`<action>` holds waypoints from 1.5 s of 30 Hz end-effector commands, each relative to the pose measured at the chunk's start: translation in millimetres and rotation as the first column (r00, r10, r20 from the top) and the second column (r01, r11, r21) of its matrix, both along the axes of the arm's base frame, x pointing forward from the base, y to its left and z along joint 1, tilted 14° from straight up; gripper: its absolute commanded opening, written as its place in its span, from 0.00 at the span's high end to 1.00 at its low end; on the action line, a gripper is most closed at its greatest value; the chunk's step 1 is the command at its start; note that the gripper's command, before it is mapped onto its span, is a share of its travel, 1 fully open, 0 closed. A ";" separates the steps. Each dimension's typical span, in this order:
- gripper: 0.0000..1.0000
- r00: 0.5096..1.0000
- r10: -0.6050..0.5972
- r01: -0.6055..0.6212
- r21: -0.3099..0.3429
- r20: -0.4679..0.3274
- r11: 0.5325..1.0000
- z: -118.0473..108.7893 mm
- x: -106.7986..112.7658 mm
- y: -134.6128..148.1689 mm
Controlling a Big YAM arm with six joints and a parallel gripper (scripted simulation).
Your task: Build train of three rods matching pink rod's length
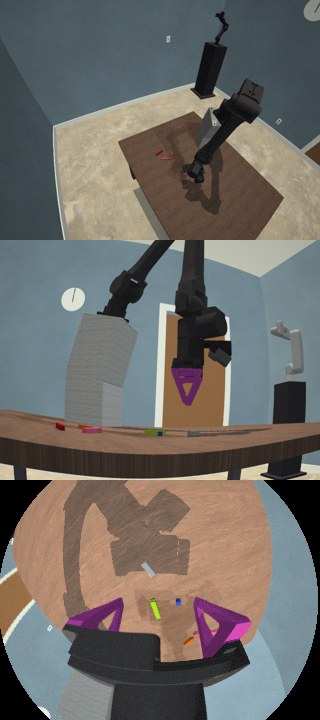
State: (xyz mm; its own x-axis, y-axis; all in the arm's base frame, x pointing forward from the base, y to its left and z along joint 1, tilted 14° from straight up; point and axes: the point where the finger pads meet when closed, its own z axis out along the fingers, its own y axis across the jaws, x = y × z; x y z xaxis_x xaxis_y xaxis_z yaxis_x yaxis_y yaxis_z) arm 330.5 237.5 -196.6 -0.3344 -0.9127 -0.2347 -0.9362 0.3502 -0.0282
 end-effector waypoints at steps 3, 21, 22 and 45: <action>0.00 0.984 0.177 -0.176 -0.021 0.033 0.984 -3.7 -2.4 10.3; 0.00 0.878 0.471 -0.466 -0.072 0.088 0.882 -4.7 -7.9 25.0; 0.00 0.858 0.506 -0.500 -0.081 0.094 0.862 -4.8 -8.6 26.8; 0.76 0.814 0.572 -0.564 -0.099 0.103 0.820 -5.5 -9.1 26.7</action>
State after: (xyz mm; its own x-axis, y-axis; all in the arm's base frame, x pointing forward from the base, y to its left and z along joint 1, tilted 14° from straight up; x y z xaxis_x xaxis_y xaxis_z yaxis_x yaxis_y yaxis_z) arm 320.7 263.1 -198.4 0.2660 -0.9473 -0.1787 -0.9581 -0.2393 -0.1576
